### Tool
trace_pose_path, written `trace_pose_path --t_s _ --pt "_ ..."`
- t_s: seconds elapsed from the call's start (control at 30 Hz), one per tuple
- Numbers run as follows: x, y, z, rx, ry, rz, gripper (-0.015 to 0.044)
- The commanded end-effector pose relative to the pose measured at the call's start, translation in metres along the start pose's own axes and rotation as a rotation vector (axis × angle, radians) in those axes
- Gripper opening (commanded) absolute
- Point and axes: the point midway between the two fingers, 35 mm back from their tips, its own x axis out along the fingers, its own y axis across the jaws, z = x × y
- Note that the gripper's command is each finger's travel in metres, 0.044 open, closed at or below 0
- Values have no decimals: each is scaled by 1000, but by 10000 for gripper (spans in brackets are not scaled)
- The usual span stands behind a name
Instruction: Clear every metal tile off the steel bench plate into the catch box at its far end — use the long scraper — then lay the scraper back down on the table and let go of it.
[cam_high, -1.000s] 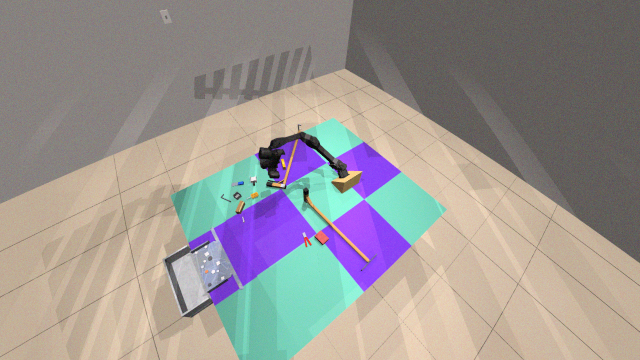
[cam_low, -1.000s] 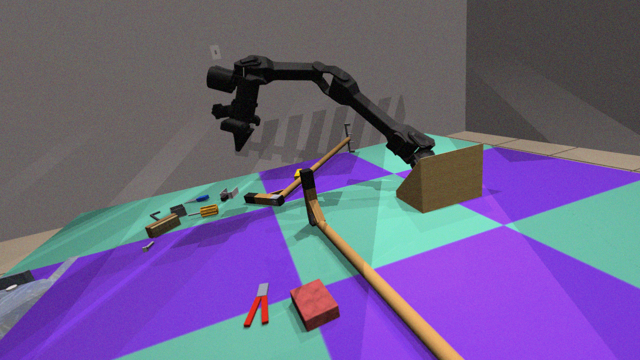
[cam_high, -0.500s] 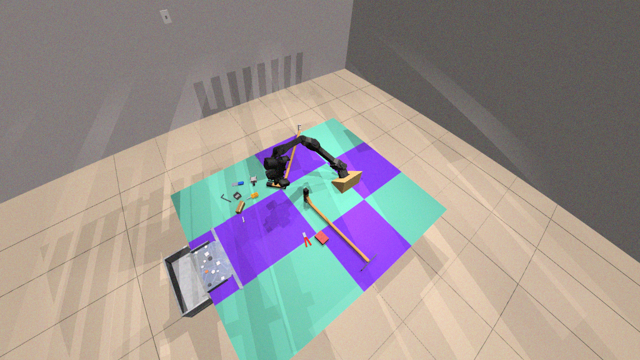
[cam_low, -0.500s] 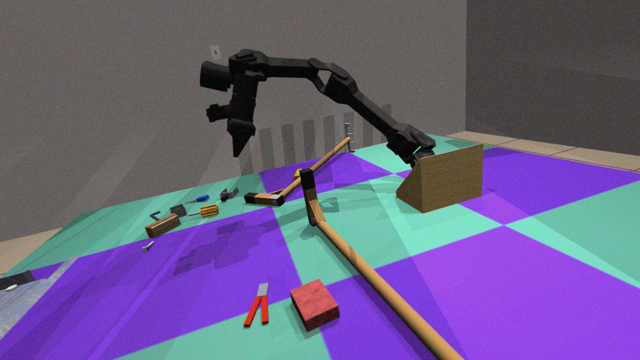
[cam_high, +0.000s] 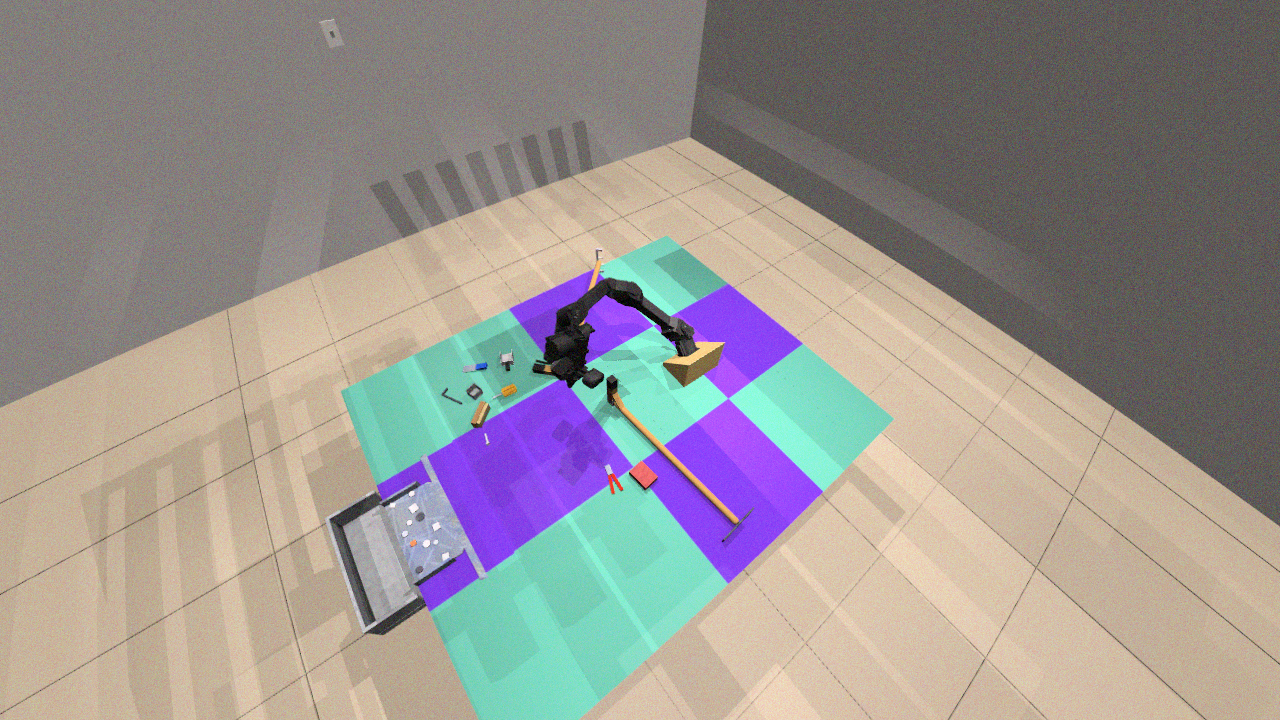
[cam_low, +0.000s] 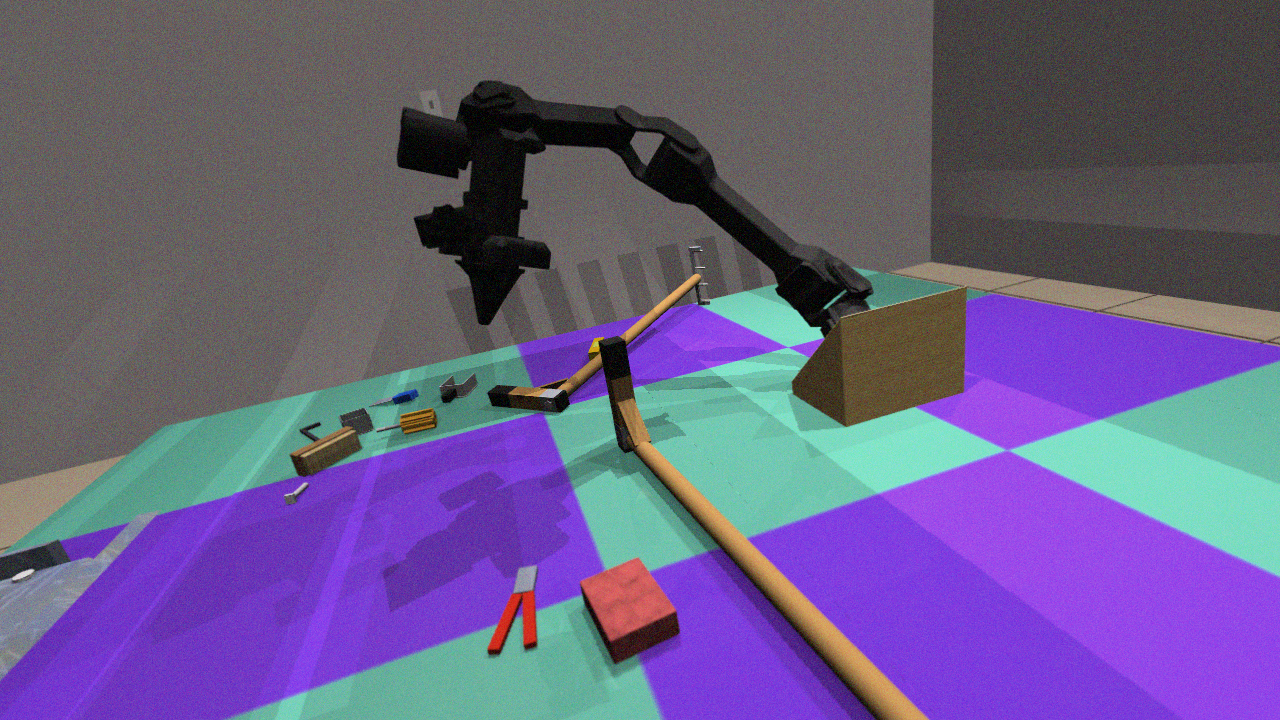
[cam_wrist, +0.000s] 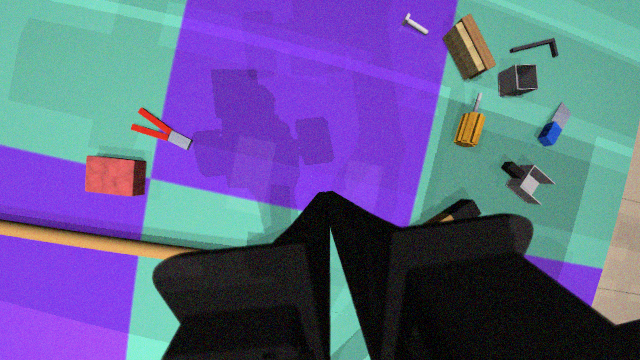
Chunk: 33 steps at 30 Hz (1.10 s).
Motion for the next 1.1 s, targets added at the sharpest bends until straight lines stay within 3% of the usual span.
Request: trace_pose_path --t_s 0.0,1.07 --pt "0 25 1 -91 12 28 0" --pt "-12 201 -28 -743 109 182 0"
